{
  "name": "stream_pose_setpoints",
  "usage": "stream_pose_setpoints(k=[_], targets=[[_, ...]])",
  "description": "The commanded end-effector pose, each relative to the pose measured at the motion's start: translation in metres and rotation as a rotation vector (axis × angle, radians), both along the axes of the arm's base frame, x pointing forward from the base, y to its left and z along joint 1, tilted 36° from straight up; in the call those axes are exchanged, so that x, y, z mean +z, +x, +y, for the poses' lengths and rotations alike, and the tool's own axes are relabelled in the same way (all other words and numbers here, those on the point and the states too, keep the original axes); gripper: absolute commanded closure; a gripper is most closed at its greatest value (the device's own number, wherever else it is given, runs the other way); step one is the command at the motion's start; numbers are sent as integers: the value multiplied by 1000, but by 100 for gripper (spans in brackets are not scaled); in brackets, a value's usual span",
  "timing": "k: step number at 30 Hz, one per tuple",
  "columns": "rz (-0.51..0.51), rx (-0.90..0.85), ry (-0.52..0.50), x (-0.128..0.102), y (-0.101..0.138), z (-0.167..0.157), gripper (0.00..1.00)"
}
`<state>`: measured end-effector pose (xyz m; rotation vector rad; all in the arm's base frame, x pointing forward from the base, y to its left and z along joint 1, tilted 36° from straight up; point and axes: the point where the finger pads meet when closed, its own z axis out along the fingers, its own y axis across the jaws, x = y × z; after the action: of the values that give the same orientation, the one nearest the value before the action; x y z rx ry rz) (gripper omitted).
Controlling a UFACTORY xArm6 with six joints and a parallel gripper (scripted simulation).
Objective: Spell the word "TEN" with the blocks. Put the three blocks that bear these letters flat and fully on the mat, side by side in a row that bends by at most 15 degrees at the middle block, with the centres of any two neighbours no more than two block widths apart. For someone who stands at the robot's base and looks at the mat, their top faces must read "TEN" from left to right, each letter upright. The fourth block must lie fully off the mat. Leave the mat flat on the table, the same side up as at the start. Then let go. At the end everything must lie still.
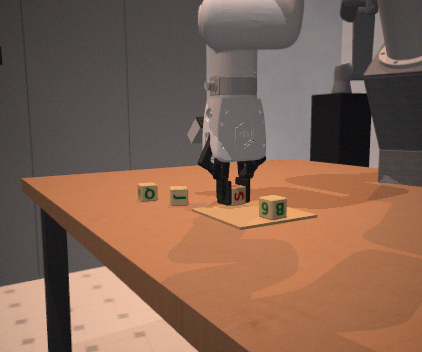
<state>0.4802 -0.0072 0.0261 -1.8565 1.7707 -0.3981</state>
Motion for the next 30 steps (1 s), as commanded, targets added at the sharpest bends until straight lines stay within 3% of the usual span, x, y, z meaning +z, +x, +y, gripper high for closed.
stream_pose_setpoints(k=[1, 30], targets=[[-2, 0, 0, 1, 0, 0, 73], [-2, 0, 0, -2, 3, 0, 73]])
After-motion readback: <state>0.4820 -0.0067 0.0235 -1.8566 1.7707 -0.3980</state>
